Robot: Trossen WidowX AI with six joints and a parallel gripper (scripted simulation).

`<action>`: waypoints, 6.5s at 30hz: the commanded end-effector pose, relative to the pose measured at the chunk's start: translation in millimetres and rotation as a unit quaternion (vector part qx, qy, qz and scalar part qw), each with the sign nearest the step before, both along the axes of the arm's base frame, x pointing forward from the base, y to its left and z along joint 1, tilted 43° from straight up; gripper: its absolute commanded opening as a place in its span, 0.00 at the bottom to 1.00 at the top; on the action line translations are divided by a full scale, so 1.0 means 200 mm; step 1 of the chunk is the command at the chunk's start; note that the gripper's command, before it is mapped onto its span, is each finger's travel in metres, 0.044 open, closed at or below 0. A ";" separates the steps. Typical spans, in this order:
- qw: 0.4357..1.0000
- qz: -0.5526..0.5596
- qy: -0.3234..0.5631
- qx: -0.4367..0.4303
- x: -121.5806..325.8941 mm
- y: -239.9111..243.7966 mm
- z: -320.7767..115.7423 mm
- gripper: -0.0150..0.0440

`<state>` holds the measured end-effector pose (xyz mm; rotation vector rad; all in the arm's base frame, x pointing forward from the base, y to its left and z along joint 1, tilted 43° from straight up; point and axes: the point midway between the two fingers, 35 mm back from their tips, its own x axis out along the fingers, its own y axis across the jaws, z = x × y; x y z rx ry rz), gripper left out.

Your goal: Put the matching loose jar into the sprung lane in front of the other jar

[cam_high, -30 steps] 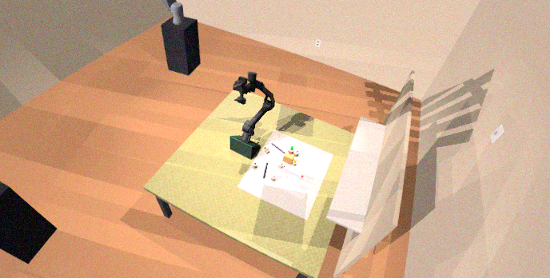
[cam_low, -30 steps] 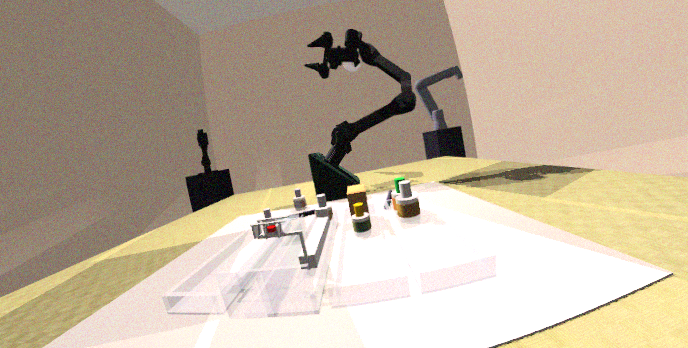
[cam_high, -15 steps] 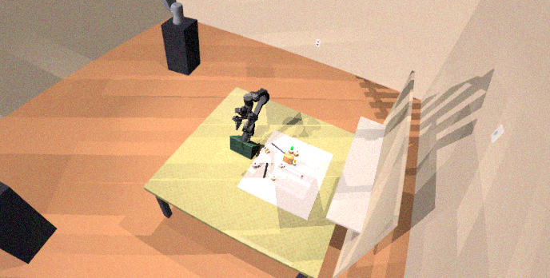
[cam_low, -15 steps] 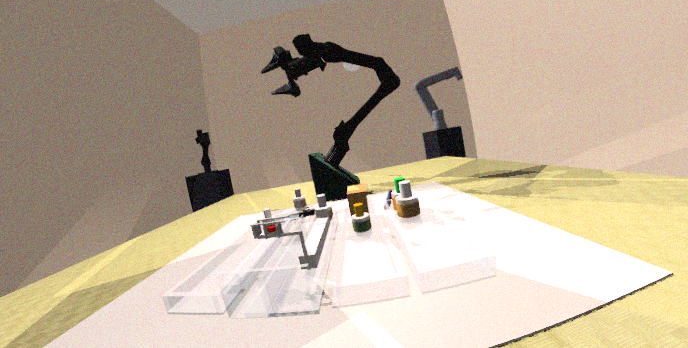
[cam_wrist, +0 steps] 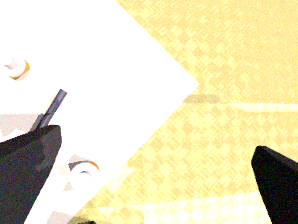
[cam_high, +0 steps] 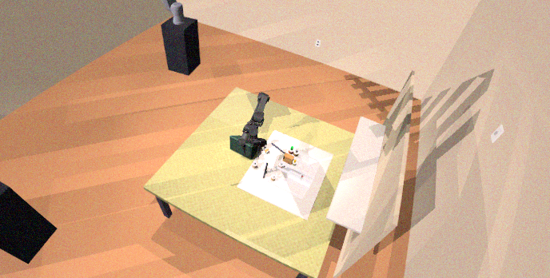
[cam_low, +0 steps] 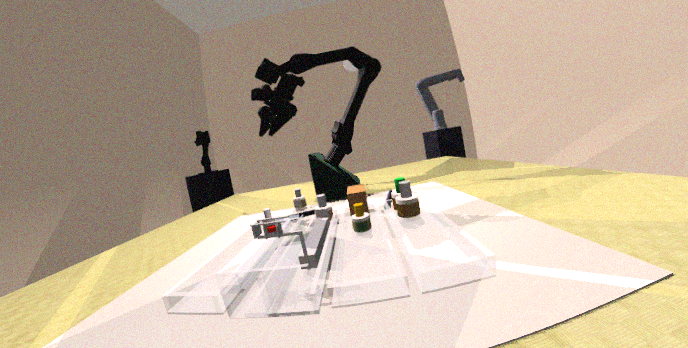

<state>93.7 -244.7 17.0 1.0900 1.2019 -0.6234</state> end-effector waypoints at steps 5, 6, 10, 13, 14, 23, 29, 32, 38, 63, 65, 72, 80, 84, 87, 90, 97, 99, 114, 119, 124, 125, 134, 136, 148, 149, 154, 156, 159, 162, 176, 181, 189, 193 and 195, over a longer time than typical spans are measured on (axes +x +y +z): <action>0.907 0.388 -0.114 0.116 0.19 0.49 -0.27 1.00; 0.890 0.418 -0.129 0.126 0.19 0.54 -0.28 1.00; 0.872 0.448 -0.145 0.136 0.20 0.59 -0.30 1.00; 0.872 0.448 -0.145 0.136 0.20 0.59 -0.30 1.00; 0.872 0.448 -0.145 0.136 0.20 0.59 -0.30 1.00; 0.871 0.448 -0.146 0.137 0.23 0.71 -0.43 1.00; 0.871 0.448 -0.146 0.137 0.22 0.73 -0.45 1.00; 0.871 0.448 -0.146 0.137 0.23 0.77 -0.49 1.00; 0.871 0.448 -0.146 0.137 0.24 0.78 -0.51 1.00; 0.871 0.448 -0.147 0.137 0.26 0.86 -0.59 0.60; 0.871 0.448 -0.147 0.137 0.26 0.86 -0.59 0.54; 0.871 0.448 -0.147 0.137 0.26 0.86 -0.59 0.43; 0.872 0.448 -0.145 0.135 0.25 0.70 -0.45 0.25; 0.872 0.448 -0.145 0.135 0.24 0.61 -0.34 0.25; 0.872 0.448 -0.145 0.136 0.22 0.55 -0.24 0.25; 0.872 0.448 -0.145 0.136 0.20 0.53 -0.20 0.25; 0.871 0.451 -0.142 0.133 0.25 0.53 -0.19 0.25; 0.871 0.453 -0.140 0.131 0.29 0.54 -0.19 0.25; 0.878 0.442 -0.133 0.126 0.63 0.66 -0.14 0.25; 0.879 0.438 -0.135 0.130 0.74 0.74 -0.11 0.25; 0.880 0.434 -0.138 0.136 0.84 0.82 -0.08 0.25; 0.880 0.433 -0.139 0.138 0.87 0.84 -0.07 0.25; 0.879 0.431 -0.142 0.145 0.94 0.92 -0.06 0.25; 0.879 0.431 -0.142 0.145 0.94 0.94 -0.08 0.25; 0.879 0.431 -0.142 0.145 0.95 0.99 -0.14 0.25; 0.879 0.431 -0.142 0.145 0.96 0.99 -0.14 0.25; 0.879 0.431 -0.142 0.145 0.97 0.99 -0.14 0.25; 0.879 0.431 -0.142 0.145 0.97 0.99 -0.14 0.25; 0.879 0.431 -0.142 0.145 0.98 0.99 -0.14 0.25; 0.879 0.431 -0.142 0.145 0.98 0.98 -0.14 0.25; 0.879 0.431 -0.143 0.145 1.01 0.98 -0.14 0.25; 0.879 0.431 -0.143 0.145 1.02 0.98 -0.14 0.25; 0.879 0.431 -0.143 0.145 1.03 0.97 -0.14 0.25; 0.879 0.431 -0.143 0.145 1.04 0.97 -0.13 0.25; 0.879 0.431 -0.143 0.145 1.04 0.97 -0.13 0.25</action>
